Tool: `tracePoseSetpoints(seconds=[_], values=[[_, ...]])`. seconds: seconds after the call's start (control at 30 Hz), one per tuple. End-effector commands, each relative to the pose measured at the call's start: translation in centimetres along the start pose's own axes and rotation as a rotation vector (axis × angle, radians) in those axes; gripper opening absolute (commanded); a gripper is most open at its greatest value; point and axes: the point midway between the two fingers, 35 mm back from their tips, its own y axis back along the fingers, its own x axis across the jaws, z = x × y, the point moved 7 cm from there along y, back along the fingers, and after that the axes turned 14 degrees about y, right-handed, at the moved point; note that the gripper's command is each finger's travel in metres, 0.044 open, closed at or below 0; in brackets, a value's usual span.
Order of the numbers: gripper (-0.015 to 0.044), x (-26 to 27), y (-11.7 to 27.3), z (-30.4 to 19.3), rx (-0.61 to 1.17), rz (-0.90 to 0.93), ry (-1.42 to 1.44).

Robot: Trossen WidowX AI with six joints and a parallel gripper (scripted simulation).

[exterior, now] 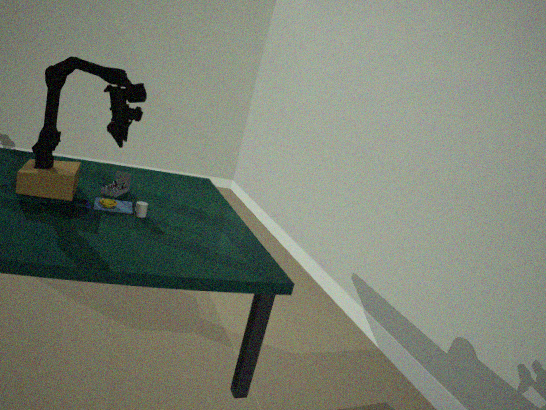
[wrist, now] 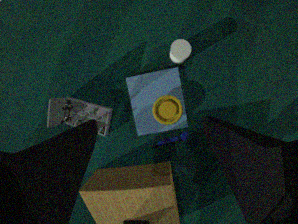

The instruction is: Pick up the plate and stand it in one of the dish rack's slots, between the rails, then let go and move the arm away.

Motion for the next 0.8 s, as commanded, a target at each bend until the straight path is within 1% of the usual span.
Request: tracePoseSetpoints(seconds=[0.0, 0.23, 0.43, 0.5, 0.67, 0.77], values=[[0.0400, -0.2, -2.1, -0.6, 0.099, -0.019, 0.071], [0.0400, -0.5, -5.7, -1.9, 0.278, -0.039, 0.206], [0.0400, -0.6, -6.2, -2.0, 0.296, -0.040, 0.219], [0.0400, -1.0, -8.3, -2.2, 0.296, -0.041, 0.219], [0.0400, -2.0, -16.0, -4.3, 0.296, -0.041, 0.219], [0.0400, -2.0, -16.9, -4.7, 0.296, -0.041, 0.219]])
